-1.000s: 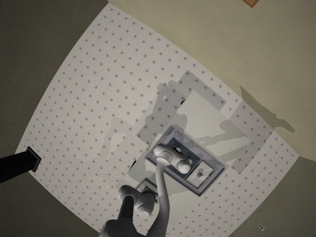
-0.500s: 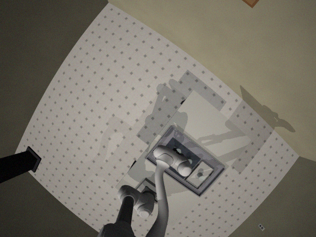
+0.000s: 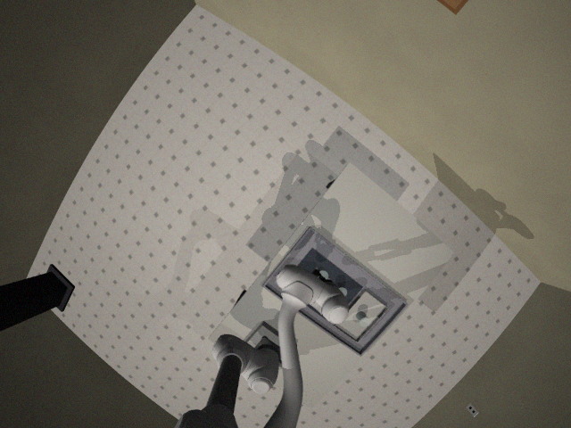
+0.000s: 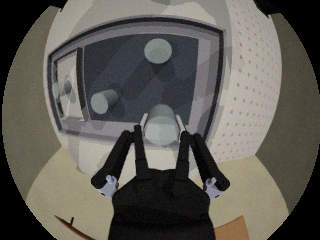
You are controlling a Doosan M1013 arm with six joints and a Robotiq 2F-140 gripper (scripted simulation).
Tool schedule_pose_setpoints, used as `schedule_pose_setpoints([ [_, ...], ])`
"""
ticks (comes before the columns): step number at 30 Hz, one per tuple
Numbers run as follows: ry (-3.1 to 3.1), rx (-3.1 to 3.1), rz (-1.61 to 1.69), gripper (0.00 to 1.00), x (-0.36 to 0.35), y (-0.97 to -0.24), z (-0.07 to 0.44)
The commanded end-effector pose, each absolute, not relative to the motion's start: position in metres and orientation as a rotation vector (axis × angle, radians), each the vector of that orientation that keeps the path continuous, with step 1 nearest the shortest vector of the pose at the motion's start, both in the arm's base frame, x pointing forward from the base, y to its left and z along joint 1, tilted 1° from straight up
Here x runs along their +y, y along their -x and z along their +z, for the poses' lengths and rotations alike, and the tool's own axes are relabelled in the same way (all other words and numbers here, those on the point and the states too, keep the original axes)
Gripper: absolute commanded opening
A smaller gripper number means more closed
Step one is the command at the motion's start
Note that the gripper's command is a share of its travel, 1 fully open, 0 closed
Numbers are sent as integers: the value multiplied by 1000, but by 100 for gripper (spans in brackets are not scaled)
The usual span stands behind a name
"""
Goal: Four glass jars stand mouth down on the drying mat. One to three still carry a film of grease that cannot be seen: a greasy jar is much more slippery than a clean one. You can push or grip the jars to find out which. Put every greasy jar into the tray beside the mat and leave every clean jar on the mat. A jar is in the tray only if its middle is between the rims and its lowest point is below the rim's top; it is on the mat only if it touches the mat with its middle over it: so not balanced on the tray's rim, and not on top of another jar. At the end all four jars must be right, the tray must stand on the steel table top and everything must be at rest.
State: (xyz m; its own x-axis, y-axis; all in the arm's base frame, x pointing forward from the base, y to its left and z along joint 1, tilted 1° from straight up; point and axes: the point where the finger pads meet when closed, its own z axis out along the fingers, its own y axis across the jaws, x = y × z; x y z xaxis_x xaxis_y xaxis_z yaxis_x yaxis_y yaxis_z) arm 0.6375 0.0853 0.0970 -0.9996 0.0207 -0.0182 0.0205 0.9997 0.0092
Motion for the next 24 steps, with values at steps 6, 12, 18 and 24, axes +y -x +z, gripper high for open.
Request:
schedule_pose_setpoints([
  [6,-32,3123,14,0,85,-637,117],
  [12,-32,3123,14,0,85,-637,131],
  [18,-32,3123,14,0,85,-637,144],
  [24,-32,3123,14,0,65,-637,143],
])
